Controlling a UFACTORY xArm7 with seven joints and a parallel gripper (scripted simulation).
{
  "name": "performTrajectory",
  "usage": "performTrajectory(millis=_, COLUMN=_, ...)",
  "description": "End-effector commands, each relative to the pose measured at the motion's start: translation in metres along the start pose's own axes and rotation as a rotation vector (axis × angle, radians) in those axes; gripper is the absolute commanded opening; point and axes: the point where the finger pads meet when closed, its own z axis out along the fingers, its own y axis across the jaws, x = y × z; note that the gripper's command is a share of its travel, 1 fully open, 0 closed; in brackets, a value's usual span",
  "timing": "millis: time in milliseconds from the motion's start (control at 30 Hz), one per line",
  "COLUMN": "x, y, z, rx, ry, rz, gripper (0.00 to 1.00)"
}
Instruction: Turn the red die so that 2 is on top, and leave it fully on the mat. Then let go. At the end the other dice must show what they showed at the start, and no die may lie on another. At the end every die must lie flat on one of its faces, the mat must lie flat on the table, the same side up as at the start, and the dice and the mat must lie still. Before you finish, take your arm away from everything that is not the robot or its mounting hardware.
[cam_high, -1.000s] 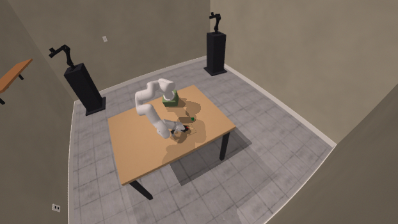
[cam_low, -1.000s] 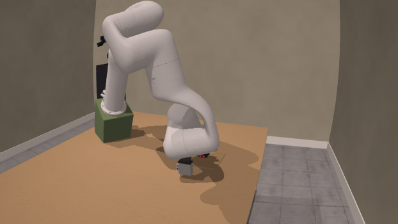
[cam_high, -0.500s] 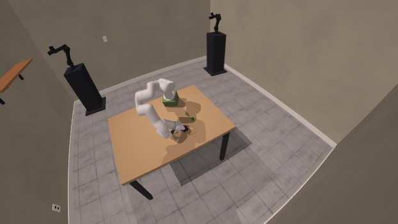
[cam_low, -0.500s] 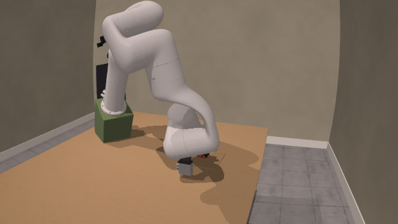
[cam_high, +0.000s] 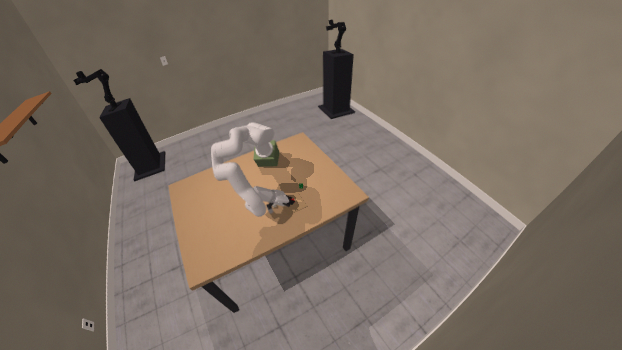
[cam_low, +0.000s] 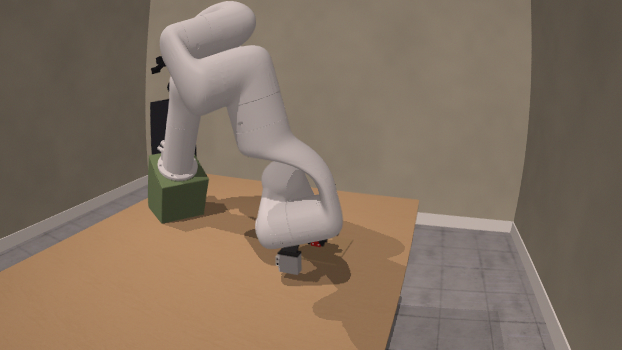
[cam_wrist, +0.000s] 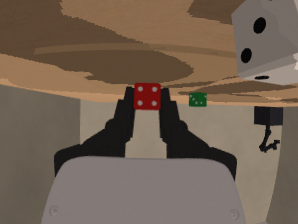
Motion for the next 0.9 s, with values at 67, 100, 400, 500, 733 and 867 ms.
performTrajectory(millis=67, x=-0.0004, y=-0.0008, z=-0.0005, rx=0.001, ry=0.000, rz=-0.002, gripper=0.21)
performTrajectory(millis=100, x=-0.0003, y=-0.0008, z=-0.0005, rx=0.001, ry=0.000, rz=-0.002, gripper=0.21)
performTrajectory(millis=400, x=0.0011, y=-0.0008, z=0.0009, rx=0.001, ry=0.000, rz=-0.002, gripper=0.21)
performTrajectory(millis=500, x=0.0017, y=-0.0008, z=0.0015, rx=0.001, ry=0.000, rz=-0.002, gripper=0.21)
performTrajectory(millis=733, x=0.0030, y=-0.0008, z=0.0029, rx=0.001, ry=0.000, rz=-0.002, gripper=0.21)
performTrajectory(millis=867, x=0.0032, y=-0.0008, z=0.0030, rx=0.001, ry=0.000, rz=-0.002, gripper=0.21)
